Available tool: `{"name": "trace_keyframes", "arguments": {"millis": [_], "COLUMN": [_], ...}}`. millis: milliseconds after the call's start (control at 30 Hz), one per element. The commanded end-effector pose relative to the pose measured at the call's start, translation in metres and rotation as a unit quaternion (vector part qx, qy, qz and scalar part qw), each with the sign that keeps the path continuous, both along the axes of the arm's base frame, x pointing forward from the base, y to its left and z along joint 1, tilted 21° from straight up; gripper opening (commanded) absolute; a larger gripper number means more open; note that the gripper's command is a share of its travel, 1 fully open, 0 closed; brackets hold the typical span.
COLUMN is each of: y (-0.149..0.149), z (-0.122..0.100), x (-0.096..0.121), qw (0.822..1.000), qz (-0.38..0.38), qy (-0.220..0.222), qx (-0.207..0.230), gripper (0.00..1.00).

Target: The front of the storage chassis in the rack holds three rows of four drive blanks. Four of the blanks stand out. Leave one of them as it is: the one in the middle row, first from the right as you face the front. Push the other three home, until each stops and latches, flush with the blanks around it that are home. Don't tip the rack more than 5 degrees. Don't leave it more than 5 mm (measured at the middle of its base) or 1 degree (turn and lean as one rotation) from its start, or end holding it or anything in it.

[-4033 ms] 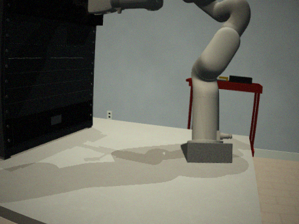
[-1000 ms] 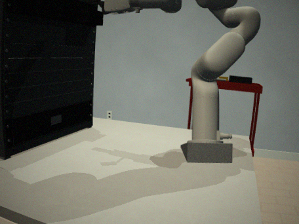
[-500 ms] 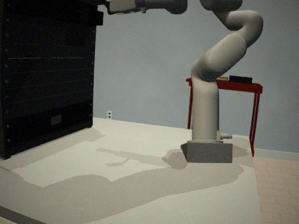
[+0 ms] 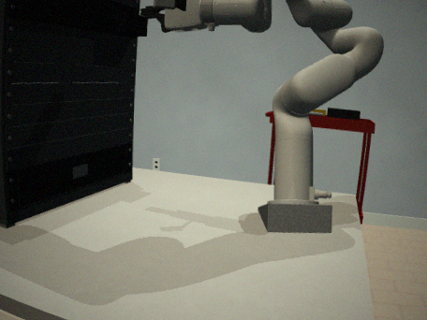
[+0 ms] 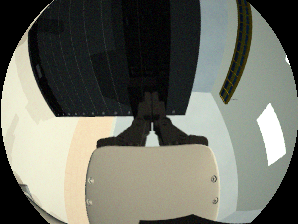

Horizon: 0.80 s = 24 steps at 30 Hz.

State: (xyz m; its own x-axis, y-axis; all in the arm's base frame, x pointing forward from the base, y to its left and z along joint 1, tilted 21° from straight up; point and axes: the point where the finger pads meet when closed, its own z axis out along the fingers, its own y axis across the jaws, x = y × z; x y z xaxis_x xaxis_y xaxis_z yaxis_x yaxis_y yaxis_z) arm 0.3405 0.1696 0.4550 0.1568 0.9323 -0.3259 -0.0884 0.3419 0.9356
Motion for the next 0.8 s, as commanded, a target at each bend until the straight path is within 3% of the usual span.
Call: {"name": "trace_keyframes", "arguments": {"millis": [0,400,767], "y": [-0.028,-0.071,-0.075], "z": [-0.002,-0.009,-0.010], "x": [-0.005,-0.010,-0.009], "qw": [1.000,1.000,1.000], "qz": [0.002,0.002,0.002], "qy": [-0.002,-0.002,-0.002], "qx": [0.000,0.000,0.000], "gripper": [0.00,0.00,0.00]}}
